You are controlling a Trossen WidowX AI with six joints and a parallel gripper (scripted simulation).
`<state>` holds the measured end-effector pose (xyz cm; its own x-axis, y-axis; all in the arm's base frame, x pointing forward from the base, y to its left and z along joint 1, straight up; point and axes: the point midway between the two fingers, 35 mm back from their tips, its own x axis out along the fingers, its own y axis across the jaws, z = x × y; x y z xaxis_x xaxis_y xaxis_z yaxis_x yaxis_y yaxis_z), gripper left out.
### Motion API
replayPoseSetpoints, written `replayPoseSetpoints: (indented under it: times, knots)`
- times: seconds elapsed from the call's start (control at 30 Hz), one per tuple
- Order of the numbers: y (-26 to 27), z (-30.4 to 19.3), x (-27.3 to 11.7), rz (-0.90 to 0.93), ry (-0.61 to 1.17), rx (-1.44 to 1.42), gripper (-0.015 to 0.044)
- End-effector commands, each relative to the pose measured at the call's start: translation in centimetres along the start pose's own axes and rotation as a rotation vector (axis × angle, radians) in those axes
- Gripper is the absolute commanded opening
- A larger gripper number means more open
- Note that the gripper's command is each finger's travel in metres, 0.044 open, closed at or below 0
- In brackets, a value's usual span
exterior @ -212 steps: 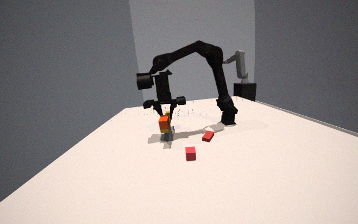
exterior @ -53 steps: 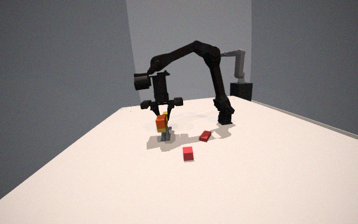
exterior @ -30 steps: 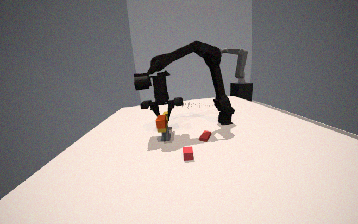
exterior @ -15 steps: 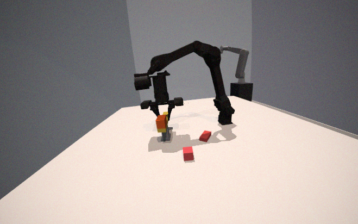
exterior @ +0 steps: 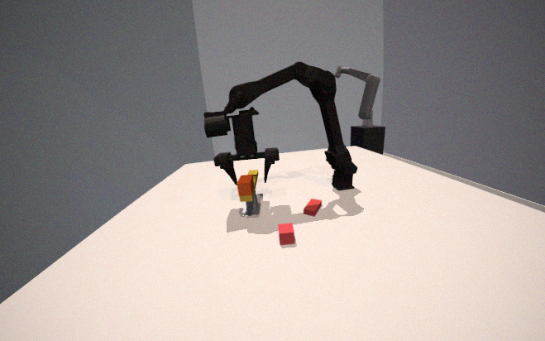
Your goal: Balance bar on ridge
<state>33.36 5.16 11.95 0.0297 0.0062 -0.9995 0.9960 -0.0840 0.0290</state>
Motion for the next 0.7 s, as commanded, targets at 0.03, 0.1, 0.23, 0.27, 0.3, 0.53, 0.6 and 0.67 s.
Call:
replayPoseSetpoints:
  times: [0.03, 0.1, 0.23, 0.27, 0.3, 0.53, 0.6, 0.67]
  knots:
    - [0.4, -0.1, -3.1, 0.013, 0.003, 0.000, 0.0440]
    - [0.5, -0.1, -5.6, 0.020, 0.005, 0.000, 0.0440]
    - [0.0, 0.0, -9.7, 0.031, 0.008, 0.000, 0.0440]
    - [-0.1, 0.0, -9.9, 0.032, 0.008, 0.000, 0.0440]
    - [-0.1, 0.0, -9.9, 0.032, 0.008, 0.000, 0.0440]
    - [-0.1, 0.0, -9.9, 0.032, 0.008, 0.000, 0.0440]
    - [-0.1, 0.0, -9.9, 0.032, 0.008, 0.000, 0.0440]
    - [-0.1, 0.0, -9.9, 0.032, 0.008, 0.000, 0.0440]
